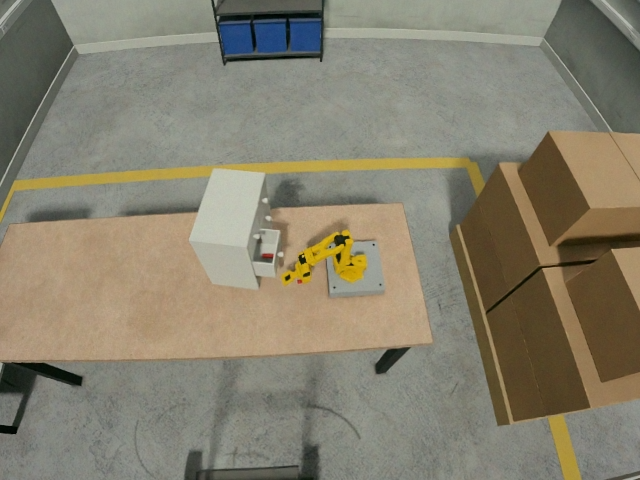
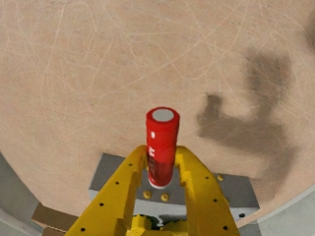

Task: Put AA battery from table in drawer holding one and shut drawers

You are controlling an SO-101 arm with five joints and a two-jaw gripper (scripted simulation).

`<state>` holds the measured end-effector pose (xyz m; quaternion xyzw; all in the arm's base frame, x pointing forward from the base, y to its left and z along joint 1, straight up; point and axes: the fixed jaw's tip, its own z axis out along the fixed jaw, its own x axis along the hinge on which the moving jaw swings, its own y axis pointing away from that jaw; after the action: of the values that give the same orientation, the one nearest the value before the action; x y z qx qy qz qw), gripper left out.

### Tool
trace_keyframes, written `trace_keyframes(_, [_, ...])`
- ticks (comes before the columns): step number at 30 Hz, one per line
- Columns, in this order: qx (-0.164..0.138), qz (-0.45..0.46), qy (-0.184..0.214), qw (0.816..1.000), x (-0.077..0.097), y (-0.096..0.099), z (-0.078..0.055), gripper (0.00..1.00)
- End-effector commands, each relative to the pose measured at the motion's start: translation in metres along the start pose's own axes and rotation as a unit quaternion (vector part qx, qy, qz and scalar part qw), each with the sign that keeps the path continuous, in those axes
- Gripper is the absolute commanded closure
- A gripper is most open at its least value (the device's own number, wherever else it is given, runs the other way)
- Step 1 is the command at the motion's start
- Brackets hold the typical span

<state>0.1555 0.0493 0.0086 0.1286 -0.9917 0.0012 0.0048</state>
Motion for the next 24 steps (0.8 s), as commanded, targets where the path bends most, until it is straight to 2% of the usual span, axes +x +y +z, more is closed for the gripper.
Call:
trace_keyframes(1, [-0.001,0.009,-0.005,1.0,0.002,-0.004,-0.001,1.0])
trace_keyframes(24, [-0.001,0.084,-0.004,0.996,0.02,-0.025,-0.001,1.0])
